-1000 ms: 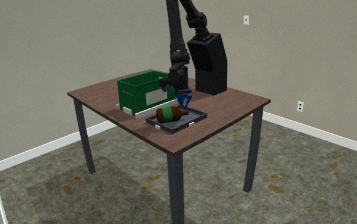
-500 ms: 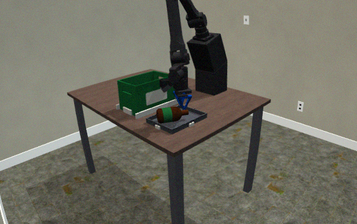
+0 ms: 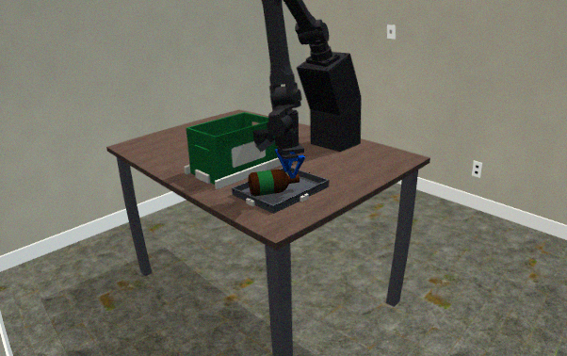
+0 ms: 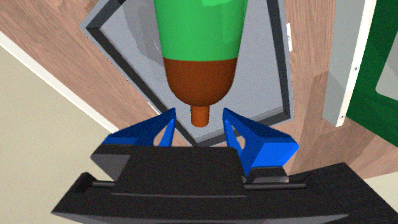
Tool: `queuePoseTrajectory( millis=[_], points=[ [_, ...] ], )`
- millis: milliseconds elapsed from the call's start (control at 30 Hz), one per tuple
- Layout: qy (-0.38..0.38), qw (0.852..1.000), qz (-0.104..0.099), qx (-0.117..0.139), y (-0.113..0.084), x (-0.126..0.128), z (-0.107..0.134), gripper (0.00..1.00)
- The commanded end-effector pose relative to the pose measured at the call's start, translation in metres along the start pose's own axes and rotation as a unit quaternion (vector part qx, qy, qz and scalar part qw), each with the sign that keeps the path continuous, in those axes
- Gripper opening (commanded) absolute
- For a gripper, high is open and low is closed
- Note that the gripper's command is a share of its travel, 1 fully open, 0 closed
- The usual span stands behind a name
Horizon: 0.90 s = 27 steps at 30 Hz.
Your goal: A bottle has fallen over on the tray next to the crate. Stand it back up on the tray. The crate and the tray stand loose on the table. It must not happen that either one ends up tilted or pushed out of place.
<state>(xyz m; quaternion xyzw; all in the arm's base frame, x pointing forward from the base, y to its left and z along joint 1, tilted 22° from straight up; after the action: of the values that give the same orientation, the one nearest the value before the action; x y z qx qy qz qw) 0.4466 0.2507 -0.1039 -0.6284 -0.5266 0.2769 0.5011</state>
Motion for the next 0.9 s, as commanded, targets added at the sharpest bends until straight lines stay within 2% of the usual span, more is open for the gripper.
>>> queuePoseTrajectory(
  millis=[0,867],
  points=[
    [-0.002,1.000,0.000,0.000,0.015,-0.002,-0.001,0.61],
    [-0.002,1.000,0.002,0.001,0.037,-0.004,0.000,0.61]
  ],
)
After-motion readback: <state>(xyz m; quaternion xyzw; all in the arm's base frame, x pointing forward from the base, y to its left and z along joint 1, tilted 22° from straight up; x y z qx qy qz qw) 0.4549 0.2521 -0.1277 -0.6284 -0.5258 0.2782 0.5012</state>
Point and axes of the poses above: the point where the finger pads meet when closed, its own y axis out along the fingers, its own x axis across the jaws, z = x × y, the point moved 3 cm from there along -y, back along the fingers, and after that the axes turned 3 degrees about -y, right-handed, at the moved point
